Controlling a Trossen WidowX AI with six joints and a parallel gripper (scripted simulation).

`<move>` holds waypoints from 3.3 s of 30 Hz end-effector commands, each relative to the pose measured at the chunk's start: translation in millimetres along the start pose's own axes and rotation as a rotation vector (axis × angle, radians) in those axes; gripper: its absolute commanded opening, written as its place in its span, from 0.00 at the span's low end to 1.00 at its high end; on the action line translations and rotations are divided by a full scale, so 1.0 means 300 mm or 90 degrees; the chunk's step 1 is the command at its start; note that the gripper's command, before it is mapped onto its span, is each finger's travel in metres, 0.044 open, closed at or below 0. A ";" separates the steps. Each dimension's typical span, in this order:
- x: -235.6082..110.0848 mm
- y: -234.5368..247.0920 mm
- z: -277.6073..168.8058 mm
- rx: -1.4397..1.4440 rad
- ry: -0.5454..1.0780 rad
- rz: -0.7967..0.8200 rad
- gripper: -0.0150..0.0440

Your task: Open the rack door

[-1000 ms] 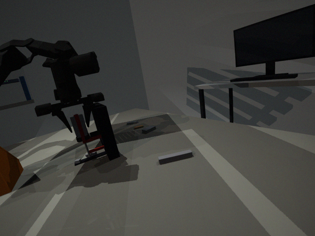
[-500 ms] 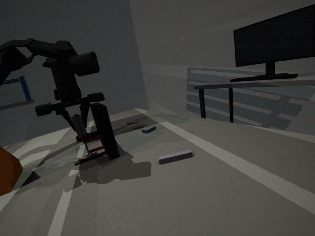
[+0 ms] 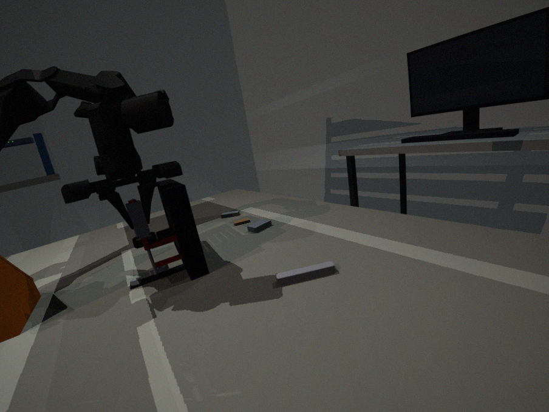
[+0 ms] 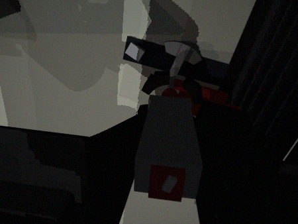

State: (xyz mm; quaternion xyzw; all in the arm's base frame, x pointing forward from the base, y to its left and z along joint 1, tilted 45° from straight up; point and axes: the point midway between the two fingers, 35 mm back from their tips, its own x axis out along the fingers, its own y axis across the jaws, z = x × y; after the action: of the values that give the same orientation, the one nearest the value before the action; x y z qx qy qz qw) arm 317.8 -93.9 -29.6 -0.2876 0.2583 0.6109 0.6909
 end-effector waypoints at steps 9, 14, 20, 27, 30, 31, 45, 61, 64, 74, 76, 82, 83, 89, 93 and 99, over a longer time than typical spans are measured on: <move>0.000 0.014 0.009 0.075 -0.001 0.000 0.28; 0.000 0.028 0.018 0.144 -0.001 0.000 0.28; 0.000 0.049 0.033 0.225 -0.001 0.000 0.28; 0.000 0.082 0.058 0.318 -0.001 0.001 0.28; 0.000 0.099 0.072 0.359 -0.001 0.001 0.28; 0.000 0.105 0.078 0.372 -0.001 0.001 0.28; 0.001 0.181 0.168 0.534 -0.002 0.002 0.28; 0.001 0.238 0.289 0.703 -0.002 0.003 0.28; 0.001 0.245 0.312 0.733 -0.002 0.003 0.28; 0.001 0.258 0.383 0.823 -0.002 0.004 0.28; 0.001 0.259 0.397 0.841 -0.002 0.004 0.28; 0.000 0.261 0.441 0.895 -0.002 0.004 0.28; 0.000 0.261 0.448 0.904 -0.002 0.005 0.28; 0.000 0.259 0.489 0.955 -0.002 0.005 0.28; 0.000 0.256 0.515 0.987 -0.002 0.005 0.28; 0.000 0.250 0.553 1.036 -0.002 0.005 0.28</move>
State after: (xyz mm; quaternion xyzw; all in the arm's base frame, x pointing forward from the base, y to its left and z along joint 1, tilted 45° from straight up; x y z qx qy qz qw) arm 242.5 26.7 75.3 0.2904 0.6181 0.2484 0.6870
